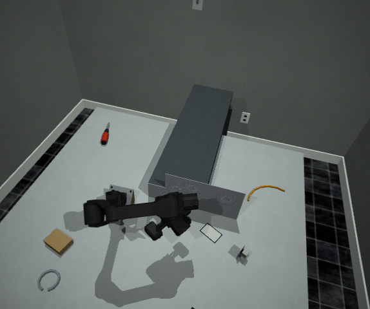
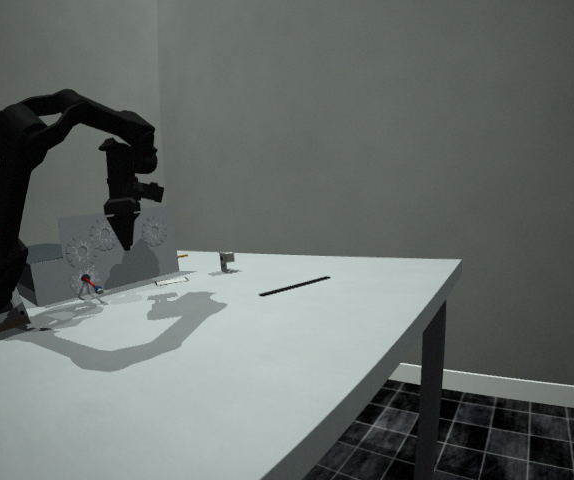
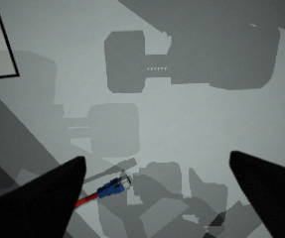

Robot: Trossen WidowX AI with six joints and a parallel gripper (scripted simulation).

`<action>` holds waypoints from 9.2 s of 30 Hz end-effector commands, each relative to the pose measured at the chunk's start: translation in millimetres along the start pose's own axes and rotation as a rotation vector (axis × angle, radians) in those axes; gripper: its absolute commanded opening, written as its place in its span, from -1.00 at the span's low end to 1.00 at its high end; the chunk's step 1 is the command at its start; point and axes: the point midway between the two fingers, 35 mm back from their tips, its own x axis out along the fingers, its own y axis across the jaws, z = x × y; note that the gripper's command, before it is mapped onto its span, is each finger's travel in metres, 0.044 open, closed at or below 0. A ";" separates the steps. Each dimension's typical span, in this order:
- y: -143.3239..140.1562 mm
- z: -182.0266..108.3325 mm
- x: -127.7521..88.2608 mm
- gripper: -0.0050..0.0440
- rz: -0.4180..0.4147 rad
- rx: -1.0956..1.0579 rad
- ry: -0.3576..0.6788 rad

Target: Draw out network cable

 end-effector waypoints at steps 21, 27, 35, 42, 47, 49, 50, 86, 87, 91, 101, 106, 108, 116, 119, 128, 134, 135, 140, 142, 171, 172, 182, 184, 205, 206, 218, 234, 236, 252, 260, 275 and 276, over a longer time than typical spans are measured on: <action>-3.1 1.4 11.2 1.00 -0.002 0.978 -0.011; -0.9 0.1 13.6 1.00 -0.006 0.977 -0.001; 9.7 -8.5 24.2 1.00 0.017 0.746 0.082; 21.2 -17.4 34.9 1.00 0.071 0.487 0.160; 30.6 -24.4 42.9 1.00 0.135 0.272 0.210; 34.5 -27.2 46.1 1.00 0.164 0.186 0.227; 36.6 -28.6 47.7 1.00 0.178 0.142 0.234; 92.0 -61.0 78.9 1.00 0.792 -1.129 0.044; 92.0 -61.0 78.9 1.00 0.792 -1.129 0.044; 97.2 -65.2 81.5 1.00 0.871 -1.276 -0.043; 104.8 -78.3 86.3 1.00 1.051 -1.600 -0.321; 106.3 -83.4 87.8 1.00 1.098 -1.684 -0.420; 107.1 -86.7 88.5 1.00 1.125 -1.738 -0.491; 109.7 -90.6 88.5 1.00 1.160 -1.853 -0.667; 108.6 -89.8 88.4 1.00 1.159 -1.853 -0.669; 84.8 -72.1 58.6 1.00 1.147 -1.851 -0.684; 87.3 -76.1 59.3 1.00 1.148 -1.764 -0.534; 87.8 -76.5 58.6 1.00 1.136 -1.713 -0.468; 88.9 -77.7 56.3 1.00 1.082 -1.574 -0.302; 89.4 -78.3 55.1 1.00 1.051 -1.509 -0.234; 90.1 -84.4 36.7 1.00 0.535 -0.421 0.273; 90.1 -84.4 36.7 1.00 0.535 -0.421 0.273; 87.3 -91.8 30.2 1.00 0.322 0.053 0.311; 86.7 -92.8 28.8 1.00 0.288 0.139 0.306; 82.3 -97.2 11.9 1.00 0.096 0.974 0.156; 82.3 -97.2 11.9 1.00 0.096 0.974 0.156; 78.4 -99.2 64.2 1.00 0.084 0.986 0.150; 79.7 -99.5 82.2 1.00 0.078 0.982 0.151; 79.7 -99.5 85.4 1.00 0.078 0.982 0.151; 78.9 -99.8 108.1 1.00 0.077 0.982 0.151; 78.0 -100.3 116.6 1.00 0.077 0.982 0.150; 79.8 -97.5 113.4 -0.18 0.091 0.992 0.152; 79.8 -97.5 113.4 -0.27 0.091 0.992 0.152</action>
